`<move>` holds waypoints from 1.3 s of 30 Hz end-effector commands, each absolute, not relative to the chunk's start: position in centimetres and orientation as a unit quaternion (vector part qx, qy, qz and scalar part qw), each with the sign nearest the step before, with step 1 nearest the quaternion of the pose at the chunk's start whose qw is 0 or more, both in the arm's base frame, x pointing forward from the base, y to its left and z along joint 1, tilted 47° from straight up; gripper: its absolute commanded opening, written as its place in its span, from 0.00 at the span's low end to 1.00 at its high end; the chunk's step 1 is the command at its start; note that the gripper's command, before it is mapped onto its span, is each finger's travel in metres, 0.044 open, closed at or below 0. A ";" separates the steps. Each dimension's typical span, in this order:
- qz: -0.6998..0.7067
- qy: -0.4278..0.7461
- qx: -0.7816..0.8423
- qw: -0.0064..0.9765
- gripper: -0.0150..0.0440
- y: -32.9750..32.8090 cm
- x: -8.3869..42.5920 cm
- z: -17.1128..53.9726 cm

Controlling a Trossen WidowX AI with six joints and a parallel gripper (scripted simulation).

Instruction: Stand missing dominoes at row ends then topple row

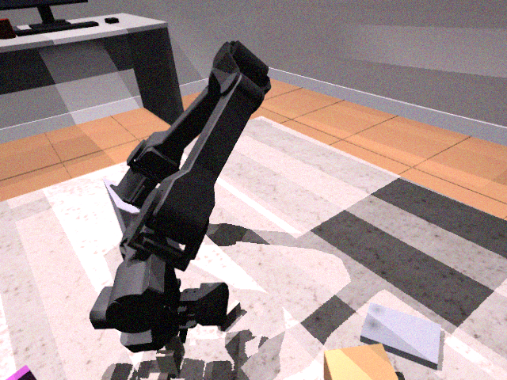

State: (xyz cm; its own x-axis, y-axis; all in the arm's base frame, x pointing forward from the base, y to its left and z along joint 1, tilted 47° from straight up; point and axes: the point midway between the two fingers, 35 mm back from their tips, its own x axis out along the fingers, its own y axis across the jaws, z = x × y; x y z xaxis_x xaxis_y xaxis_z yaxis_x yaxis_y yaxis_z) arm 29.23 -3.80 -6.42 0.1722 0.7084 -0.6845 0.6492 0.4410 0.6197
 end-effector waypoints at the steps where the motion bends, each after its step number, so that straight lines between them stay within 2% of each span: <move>1: 0.026 0.643 0.530 0.552 0.66 -3.7 29.1 -6.5; 9: 0.026 0.643 0.530 0.552 1.00 -3.7 29.1 -6.5; 13: 0.025 0.643 0.529 0.553 1.00 -4.5 29.2 -5.9; 20: 0.023 0.644 0.526 0.555 1.00 -12.5 27.3 1.6; 26: 0.024 0.644 0.527 0.555 1.00 -13.1 27.0 2.4; 29: -0.007 0.644 0.550 0.531 1.00 -11.8 27.6 2.5; 39: -0.181 0.618 0.679 0.352 1.00 -2.5 29.4 3.2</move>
State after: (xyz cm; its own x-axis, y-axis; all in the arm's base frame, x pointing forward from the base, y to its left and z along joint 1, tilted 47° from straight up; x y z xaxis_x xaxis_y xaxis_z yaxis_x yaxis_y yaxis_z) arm 29.29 -7.09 2.81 0.1740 0.6953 -0.6973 0.8843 0.2012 0.4213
